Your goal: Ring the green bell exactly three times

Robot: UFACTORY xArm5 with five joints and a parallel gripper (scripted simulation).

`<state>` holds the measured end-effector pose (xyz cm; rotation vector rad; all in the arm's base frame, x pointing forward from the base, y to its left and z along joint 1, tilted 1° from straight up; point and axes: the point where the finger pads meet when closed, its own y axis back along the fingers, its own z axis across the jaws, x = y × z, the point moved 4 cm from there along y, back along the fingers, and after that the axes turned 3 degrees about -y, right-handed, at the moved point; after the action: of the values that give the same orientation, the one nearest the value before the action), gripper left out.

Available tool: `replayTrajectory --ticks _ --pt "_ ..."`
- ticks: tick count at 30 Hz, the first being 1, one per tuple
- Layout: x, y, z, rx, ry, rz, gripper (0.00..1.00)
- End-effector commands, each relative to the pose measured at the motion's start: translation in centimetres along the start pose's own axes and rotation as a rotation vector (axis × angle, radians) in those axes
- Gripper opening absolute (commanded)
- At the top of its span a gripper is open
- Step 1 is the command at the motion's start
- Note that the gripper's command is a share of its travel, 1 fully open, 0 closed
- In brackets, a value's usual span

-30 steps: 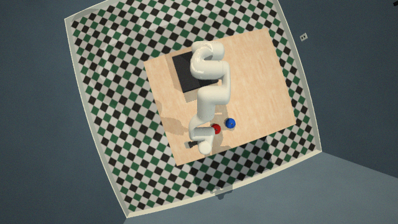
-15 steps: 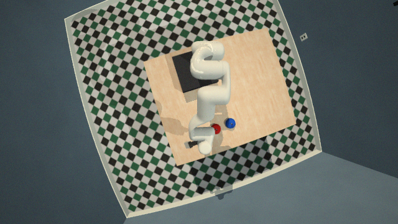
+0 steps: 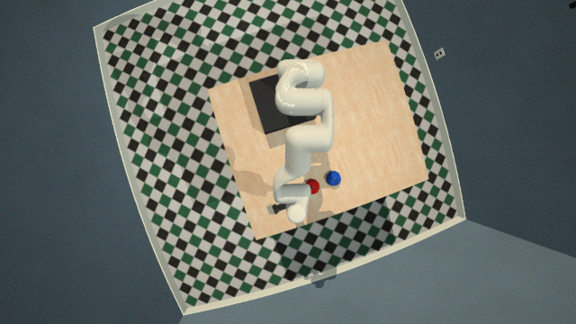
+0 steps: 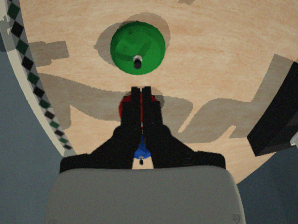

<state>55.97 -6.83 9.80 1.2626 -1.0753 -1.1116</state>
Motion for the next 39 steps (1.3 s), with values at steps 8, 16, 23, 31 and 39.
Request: replayTrajectory --ticks 8,16,23,31,39 --pt "0.1 -1.0 -0.2 0.004 0.000 0.001 0.00" --pt "0.0 -2.5 -0.3 0.004 0.000 0.001 0.00" --pt "0.0 -3.6 -0.3 0.004 0.000 0.001 0.00" --pt "0.0 -4.6 -0.4 0.004 0.000 0.001 0.00" --pt "0.0 -5.2 -0.4 0.004 0.000 0.001 0.00"
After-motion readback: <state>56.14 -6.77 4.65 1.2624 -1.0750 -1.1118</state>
